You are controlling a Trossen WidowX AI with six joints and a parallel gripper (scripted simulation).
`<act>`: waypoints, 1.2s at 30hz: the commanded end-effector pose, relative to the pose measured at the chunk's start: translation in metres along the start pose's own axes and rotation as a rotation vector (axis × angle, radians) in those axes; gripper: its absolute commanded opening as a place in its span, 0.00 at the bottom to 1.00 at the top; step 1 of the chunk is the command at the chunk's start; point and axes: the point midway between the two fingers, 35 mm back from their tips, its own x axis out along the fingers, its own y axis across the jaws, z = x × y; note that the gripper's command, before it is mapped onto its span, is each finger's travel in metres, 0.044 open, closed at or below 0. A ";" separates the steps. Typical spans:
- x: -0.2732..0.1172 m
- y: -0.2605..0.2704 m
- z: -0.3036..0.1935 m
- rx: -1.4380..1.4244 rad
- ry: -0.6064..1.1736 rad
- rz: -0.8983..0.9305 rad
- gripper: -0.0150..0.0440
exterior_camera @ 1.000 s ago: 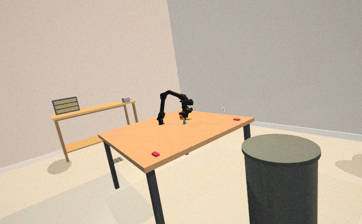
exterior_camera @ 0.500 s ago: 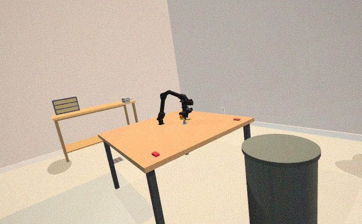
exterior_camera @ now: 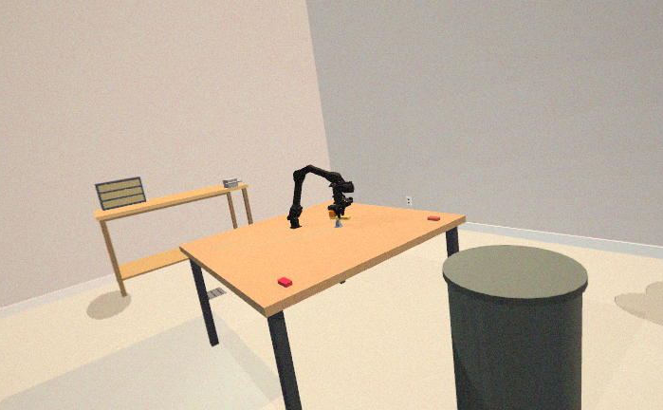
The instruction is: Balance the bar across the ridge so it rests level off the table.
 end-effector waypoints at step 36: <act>0.000 0.000 0.000 0.000 0.000 0.000 0.75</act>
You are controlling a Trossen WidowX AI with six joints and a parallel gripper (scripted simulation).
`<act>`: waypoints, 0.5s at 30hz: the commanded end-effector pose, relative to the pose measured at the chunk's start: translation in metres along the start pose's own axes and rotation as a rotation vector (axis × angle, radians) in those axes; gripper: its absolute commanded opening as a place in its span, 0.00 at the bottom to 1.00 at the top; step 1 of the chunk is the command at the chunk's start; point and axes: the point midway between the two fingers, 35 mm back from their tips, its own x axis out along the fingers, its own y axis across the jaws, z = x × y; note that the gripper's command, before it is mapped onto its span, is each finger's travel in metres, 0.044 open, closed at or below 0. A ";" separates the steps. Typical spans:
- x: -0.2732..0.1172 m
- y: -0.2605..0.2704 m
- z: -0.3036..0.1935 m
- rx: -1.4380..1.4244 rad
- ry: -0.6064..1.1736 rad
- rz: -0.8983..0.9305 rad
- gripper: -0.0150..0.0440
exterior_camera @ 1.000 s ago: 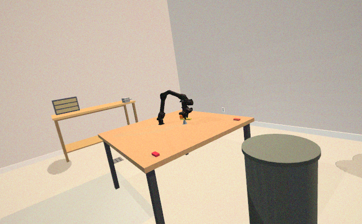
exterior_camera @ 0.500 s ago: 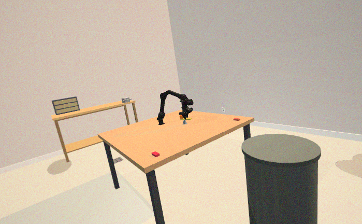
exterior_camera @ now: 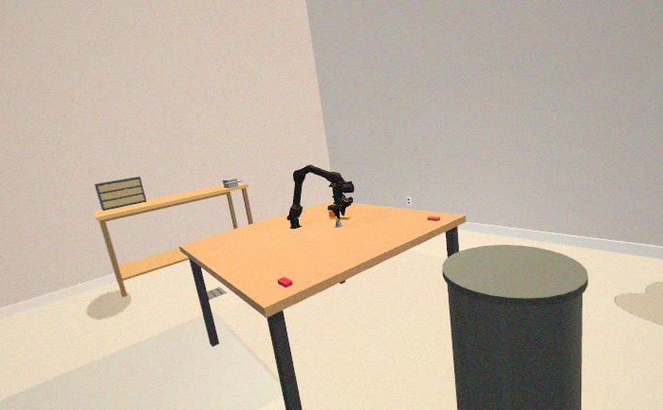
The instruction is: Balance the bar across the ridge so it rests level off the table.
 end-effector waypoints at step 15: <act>-0.062 0.001 0.005 0.000 0.000 0.000 1.00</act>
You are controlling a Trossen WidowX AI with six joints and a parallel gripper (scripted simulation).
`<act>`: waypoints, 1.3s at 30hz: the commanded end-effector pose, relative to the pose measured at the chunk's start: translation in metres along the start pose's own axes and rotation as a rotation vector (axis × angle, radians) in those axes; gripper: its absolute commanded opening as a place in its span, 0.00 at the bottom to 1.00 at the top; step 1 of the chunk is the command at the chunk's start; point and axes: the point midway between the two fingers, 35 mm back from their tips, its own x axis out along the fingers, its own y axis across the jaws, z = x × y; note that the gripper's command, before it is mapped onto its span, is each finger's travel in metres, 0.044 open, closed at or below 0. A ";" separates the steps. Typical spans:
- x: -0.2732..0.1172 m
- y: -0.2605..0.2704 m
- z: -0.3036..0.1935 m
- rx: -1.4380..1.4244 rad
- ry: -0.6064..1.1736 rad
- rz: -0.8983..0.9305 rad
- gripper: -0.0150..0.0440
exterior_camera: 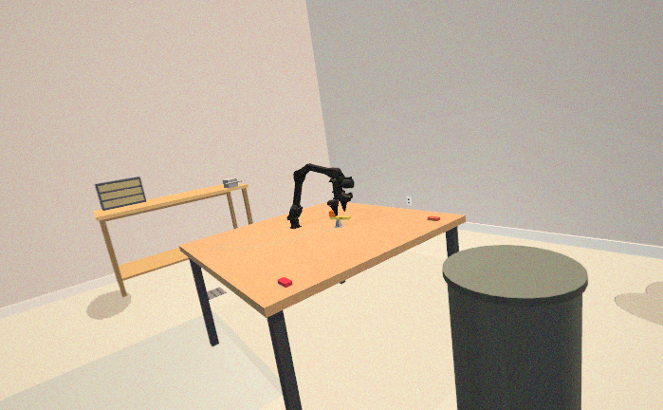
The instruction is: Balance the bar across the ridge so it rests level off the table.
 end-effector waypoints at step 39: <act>-0.069 0.000 -0.003 0.000 -0.010 0.002 1.00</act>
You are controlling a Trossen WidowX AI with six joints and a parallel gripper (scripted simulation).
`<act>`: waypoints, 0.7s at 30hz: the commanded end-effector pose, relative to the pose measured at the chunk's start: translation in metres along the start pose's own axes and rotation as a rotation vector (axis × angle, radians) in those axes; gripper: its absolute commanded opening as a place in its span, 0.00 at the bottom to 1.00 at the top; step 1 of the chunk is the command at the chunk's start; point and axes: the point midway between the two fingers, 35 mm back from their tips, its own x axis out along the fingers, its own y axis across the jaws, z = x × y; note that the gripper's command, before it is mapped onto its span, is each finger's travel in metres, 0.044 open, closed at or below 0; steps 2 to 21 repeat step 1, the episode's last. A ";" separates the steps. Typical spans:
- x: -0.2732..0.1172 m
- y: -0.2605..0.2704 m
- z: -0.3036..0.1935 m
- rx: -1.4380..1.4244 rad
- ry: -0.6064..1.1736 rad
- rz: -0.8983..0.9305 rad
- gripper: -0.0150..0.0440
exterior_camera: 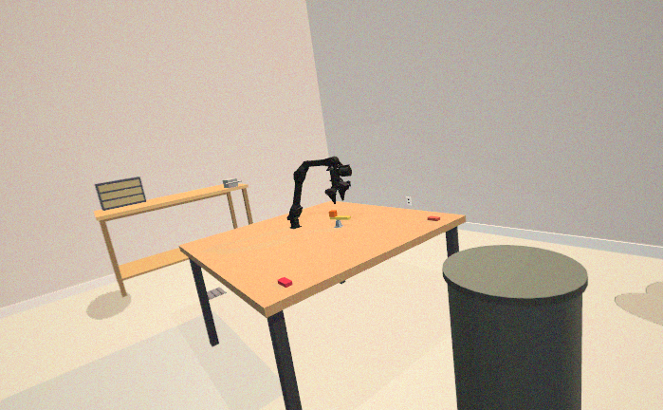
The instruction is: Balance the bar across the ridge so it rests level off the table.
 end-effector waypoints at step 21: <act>0.000 0.000 0.000 0.000 0.003 0.000 1.00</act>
